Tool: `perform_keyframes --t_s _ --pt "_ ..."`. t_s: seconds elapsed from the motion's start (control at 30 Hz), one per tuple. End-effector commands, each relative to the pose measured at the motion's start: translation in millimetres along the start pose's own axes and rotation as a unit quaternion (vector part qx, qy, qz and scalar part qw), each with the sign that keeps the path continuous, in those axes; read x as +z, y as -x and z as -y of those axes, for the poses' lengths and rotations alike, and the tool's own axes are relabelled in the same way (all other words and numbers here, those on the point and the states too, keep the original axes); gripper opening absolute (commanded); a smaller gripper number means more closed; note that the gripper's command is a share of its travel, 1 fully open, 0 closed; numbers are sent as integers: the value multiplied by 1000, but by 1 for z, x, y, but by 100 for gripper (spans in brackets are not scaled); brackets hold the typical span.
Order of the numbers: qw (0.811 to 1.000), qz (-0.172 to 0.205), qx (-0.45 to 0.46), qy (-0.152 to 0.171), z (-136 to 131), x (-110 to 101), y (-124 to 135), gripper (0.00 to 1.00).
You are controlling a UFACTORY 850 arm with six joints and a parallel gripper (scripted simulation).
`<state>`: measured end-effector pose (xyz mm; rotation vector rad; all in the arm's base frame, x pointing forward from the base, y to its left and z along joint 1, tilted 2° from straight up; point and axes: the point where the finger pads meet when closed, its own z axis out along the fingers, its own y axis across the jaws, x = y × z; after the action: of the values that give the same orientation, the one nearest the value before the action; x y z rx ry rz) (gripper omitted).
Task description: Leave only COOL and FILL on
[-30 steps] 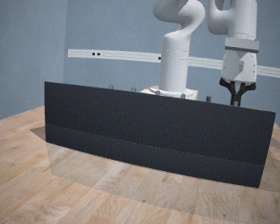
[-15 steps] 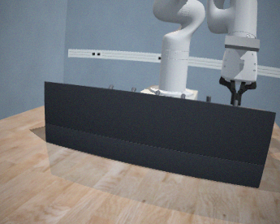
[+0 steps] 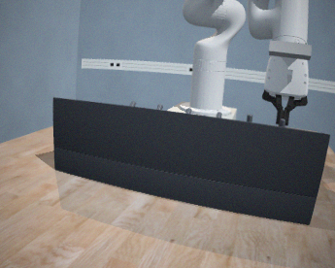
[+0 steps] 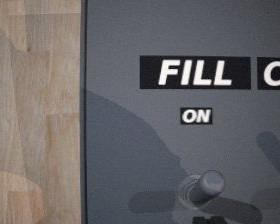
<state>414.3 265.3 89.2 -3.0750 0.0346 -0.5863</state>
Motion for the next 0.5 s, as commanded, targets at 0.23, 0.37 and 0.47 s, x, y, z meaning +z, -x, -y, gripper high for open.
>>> perform_keyframes --t_s 0.23,0.37,0.47 --pt "1000 0 0 0 0 0 -5 0" --pt "1000 0 0 0 0 0 -5 0" --pt "1000 0 0 0 0 0 -6 0"
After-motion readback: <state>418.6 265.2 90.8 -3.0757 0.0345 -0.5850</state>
